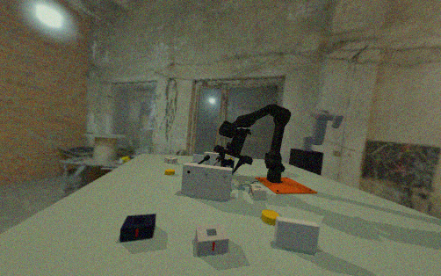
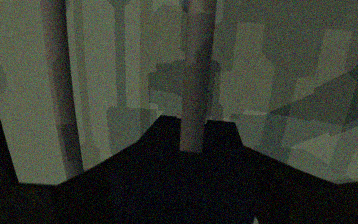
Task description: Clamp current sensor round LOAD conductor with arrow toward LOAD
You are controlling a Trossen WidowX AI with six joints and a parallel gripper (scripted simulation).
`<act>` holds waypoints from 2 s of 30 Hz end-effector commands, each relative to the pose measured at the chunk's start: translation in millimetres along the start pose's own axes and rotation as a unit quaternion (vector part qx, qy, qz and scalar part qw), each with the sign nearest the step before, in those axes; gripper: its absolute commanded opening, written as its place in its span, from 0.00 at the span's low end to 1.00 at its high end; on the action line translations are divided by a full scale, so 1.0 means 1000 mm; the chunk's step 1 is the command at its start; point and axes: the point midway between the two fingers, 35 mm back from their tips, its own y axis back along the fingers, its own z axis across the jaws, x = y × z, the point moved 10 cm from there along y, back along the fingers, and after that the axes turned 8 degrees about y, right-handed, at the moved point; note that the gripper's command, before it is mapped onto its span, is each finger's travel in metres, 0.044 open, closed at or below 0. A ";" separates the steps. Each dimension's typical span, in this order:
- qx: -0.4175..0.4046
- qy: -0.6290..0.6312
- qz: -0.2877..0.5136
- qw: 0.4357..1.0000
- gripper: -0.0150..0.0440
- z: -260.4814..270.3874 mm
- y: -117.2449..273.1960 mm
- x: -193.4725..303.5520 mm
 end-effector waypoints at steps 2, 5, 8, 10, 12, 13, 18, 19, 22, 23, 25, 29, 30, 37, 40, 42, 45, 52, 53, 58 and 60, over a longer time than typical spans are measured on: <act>0.000 0.000 0.000 1.000 0.25 0.000 0.000 0.000; 0.000 0.000 0.000 1.000 0.25 -0.001 -0.001 0.000; 0.000 0.000 0.000 1.000 0.25 -0.001 -0.005 0.000; -0.001 0.000 0.001 1.000 0.34 0.000 -0.001 0.000; -0.001 0.000 0.001 1.000 0.43 0.000 -0.001 0.000; -0.001 0.000 0.001 1.000 0.48 0.000 -0.001 0.000; -0.001 0.000 0.001 1.000 0.70 0.000 -0.001 0.000; -0.001 0.000 0.001 1.000 0.70 0.000 -0.001 0.000; -0.001 0.000 0.001 1.000 0.70 0.000 -0.001 0.000; -0.001 0.000 0.001 1.000 0.70 0.000 -0.001 0.000; -0.001 0.000 0.001 1.000 0.70 0.000 -0.001 0.000; -0.001 0.000 0.001 1.000 0.70 0.000 -0.001 0.000; -0.001 0.000 0.001 1.000 0.70 0.000 -0.001 0.000; -0.001 0.000 0.001 1.000 0.70 0.000 -0.001 0.000; -0.001 0.000 0.001 1.000 0.70 0.000 -0.001 0.000; -0.001 0.000 0.001 1.000 0.70 0.000 -0.001 0.000; -0.001 0.000 0.001 1.000 0.70 0.000 -0.001 0.000; -0.002 0.000 0.001 1.000 0.72 0.000 -0.001 0.000; -0.002 0.000 0.001 1.000 0.71 0.000 -0.001 0.000; -0.002 0.000 0.001 1.000 0.65 0.000 -0.001 0.000; -0.002 0.000 0.001 1.000 0.63 0.000 -0.001 0.000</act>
